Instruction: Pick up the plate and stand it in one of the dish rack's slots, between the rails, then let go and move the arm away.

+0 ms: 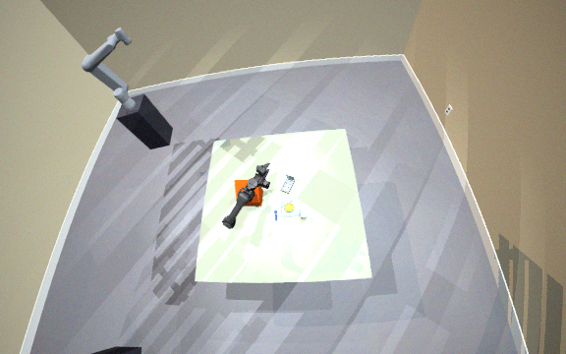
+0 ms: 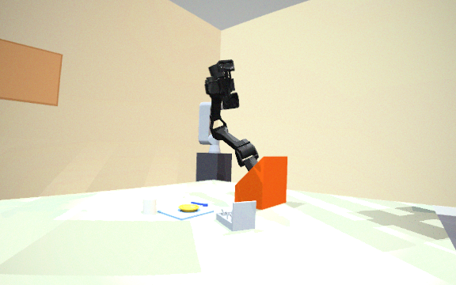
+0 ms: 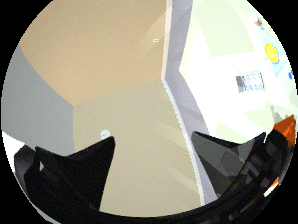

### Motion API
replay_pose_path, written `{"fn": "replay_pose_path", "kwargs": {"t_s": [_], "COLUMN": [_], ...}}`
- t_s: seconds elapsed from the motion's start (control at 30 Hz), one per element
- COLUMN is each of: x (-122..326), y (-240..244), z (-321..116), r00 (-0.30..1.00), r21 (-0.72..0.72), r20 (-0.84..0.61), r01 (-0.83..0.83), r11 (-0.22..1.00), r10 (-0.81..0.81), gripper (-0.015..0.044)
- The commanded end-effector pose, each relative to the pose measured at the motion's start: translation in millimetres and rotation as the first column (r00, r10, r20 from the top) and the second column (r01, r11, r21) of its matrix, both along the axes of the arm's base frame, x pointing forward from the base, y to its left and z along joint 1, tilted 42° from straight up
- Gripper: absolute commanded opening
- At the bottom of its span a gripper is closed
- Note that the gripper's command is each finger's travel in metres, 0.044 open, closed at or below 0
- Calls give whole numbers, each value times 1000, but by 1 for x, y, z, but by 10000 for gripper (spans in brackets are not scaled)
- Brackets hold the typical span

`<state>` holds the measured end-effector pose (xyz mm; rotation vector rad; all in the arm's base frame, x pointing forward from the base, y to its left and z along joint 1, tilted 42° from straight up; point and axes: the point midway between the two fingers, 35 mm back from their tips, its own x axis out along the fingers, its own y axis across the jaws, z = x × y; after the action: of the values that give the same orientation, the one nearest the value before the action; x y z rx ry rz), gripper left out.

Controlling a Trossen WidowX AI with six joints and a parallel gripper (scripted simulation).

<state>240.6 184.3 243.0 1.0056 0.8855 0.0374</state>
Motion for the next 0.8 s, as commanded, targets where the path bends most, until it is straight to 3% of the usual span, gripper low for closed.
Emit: {"fn": "replay_pose_path", "kwargs": {"t_s": [0.0,0.4,0.77], "x": [22,64,83], "y": [-20,-86,-158], "z": [-23,-74,-116], "r00": [999,992,967], "r21": [-154,-510,-751], "r20": [-5,-59,-188], "r01": [37,67,-30], "r11": [987,857,660], "r10": [-39,-113,-170], "gripper": [400,400,400]}}
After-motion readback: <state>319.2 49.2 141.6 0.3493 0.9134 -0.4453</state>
